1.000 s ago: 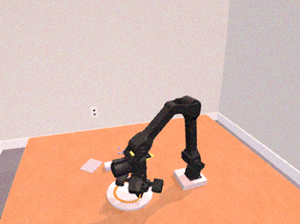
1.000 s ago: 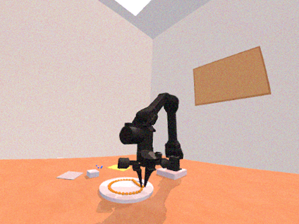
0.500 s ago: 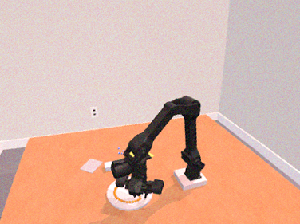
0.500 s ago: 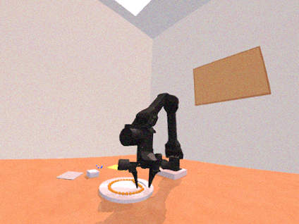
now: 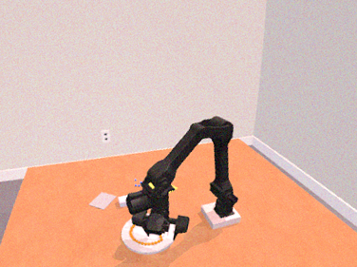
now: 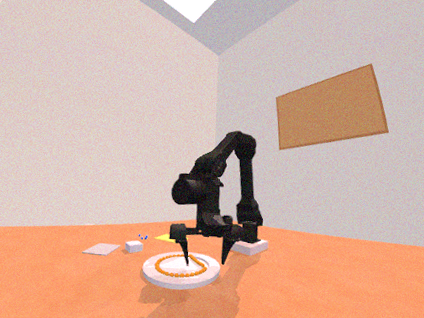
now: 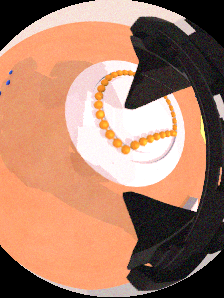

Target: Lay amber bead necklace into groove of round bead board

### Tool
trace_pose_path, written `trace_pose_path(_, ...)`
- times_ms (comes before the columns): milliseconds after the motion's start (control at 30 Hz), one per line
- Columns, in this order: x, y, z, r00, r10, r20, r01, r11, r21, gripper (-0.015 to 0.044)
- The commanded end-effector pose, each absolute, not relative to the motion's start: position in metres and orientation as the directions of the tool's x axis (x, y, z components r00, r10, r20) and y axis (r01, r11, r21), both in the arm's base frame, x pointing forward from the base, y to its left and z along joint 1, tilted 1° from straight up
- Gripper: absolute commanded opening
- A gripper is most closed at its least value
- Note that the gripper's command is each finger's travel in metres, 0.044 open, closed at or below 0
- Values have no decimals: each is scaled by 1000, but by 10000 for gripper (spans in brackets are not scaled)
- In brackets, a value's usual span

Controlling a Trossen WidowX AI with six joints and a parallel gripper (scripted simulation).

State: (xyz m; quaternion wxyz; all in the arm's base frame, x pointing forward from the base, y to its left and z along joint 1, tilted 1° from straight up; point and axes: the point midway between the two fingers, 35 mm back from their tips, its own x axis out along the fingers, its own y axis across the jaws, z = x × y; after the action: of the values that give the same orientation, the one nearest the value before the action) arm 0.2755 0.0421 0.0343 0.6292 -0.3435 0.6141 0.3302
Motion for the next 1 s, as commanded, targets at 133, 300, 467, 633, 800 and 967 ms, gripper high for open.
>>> trace_pose_path(133,275,42,35,27,-6,-1000,-835,550,-26,440)
trace_pose_path(300,275,42,35,27,-6,-1000,-835,550,-26,440)
trace_pose_path(467,275,35,53,27,-7,-1000,-953,302,-28,309)
trace_pose_path(633,273,30,66,27,-8,-1000,-993,114,-28,177)
trace_pose_path(800,273,30,66,27,-8,-1000,-993,114,-28,120)
trace_pose_path(967,274,30,59,27,-8,-1000,-993,114,-28,120)
